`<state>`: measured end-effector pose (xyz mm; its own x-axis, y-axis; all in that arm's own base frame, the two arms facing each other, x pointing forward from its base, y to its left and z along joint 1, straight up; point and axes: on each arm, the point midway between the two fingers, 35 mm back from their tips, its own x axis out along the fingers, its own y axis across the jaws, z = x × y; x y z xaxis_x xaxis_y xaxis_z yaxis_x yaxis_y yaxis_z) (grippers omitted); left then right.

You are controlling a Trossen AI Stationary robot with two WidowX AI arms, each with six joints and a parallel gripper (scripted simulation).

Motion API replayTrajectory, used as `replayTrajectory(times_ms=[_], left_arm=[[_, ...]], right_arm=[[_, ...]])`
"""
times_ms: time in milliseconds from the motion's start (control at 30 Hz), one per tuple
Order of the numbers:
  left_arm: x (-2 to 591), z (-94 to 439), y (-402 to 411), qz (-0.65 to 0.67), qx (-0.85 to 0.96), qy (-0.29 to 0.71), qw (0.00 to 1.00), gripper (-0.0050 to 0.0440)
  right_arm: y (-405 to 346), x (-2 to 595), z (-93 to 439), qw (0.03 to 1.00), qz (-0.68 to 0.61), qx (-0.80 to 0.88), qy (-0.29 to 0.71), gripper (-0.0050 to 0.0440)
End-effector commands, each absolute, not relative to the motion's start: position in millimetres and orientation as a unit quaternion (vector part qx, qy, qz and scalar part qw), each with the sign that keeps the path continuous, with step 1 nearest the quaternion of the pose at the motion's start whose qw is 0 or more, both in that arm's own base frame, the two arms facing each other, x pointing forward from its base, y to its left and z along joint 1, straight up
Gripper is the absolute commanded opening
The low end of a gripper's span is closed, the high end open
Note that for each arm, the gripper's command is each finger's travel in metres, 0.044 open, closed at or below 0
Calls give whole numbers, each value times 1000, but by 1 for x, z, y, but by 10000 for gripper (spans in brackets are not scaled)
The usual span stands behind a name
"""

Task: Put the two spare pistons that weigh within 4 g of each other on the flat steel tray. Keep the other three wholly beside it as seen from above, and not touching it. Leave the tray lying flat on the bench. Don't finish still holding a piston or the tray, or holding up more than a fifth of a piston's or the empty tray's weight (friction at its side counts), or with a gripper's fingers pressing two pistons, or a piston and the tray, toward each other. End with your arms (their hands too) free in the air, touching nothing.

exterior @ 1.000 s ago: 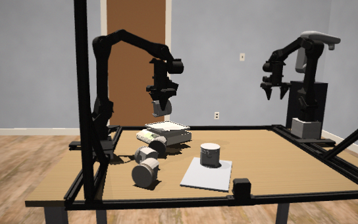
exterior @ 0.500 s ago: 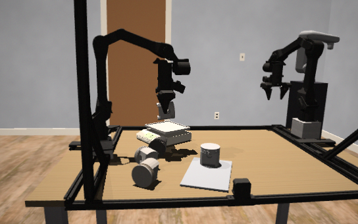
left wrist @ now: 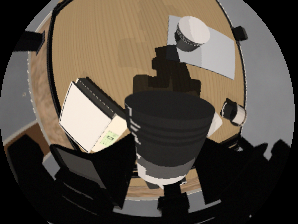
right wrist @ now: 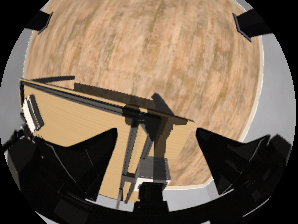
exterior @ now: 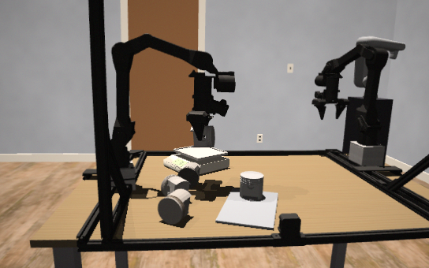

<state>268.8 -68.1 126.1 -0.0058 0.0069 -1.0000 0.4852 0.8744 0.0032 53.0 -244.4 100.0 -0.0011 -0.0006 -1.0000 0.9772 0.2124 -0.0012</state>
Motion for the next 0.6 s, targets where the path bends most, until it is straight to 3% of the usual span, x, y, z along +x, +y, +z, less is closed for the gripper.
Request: replayTrajectory(times_ms=[0,567], left_arm=[[273,130,-87,-207,213,673,677,158],[275,130,-162,-291,299,641,644,158]], right_arm=[[-244,53,100,551,-444,444,551,440],[-244,53,100,551,-444,444,551,440]])
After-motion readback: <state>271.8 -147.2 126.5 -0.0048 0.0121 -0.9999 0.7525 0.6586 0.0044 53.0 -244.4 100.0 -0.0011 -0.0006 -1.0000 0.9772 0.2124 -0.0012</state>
